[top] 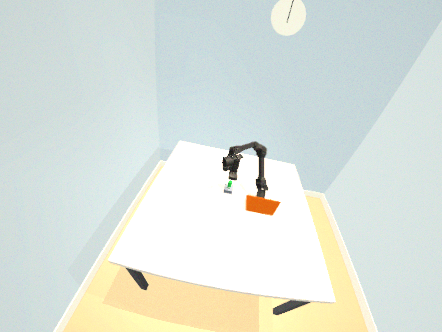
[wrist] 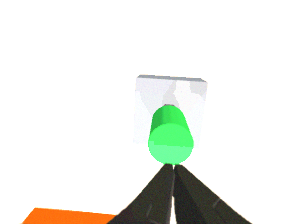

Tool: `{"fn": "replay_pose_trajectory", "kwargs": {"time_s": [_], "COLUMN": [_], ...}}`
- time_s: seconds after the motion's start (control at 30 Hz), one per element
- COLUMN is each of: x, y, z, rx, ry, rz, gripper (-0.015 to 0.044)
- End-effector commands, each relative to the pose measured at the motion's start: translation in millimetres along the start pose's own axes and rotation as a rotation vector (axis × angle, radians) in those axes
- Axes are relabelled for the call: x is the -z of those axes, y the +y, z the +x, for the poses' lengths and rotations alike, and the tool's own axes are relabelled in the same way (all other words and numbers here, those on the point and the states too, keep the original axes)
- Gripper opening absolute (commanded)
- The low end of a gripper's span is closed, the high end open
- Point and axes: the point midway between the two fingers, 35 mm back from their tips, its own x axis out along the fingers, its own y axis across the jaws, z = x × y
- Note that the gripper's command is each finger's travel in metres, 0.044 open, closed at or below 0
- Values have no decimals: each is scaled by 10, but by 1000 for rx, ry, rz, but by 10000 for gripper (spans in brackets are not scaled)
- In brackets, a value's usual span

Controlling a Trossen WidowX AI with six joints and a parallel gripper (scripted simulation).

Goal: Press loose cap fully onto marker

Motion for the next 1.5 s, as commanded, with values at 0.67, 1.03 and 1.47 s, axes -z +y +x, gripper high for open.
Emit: {"fn": "replay_pose_trajectory", "kwargs": {"time_s": [0.67, 1.03, 1.47], "x": [-8, -27, 20], "y": [-4, 8, -7], "z": [278, 349, -534], "rx": [3, -5, -80], "ry": [-5, -11, -134], "rz": [11, 16, -14], "gripper": [0, 0, 0]}}
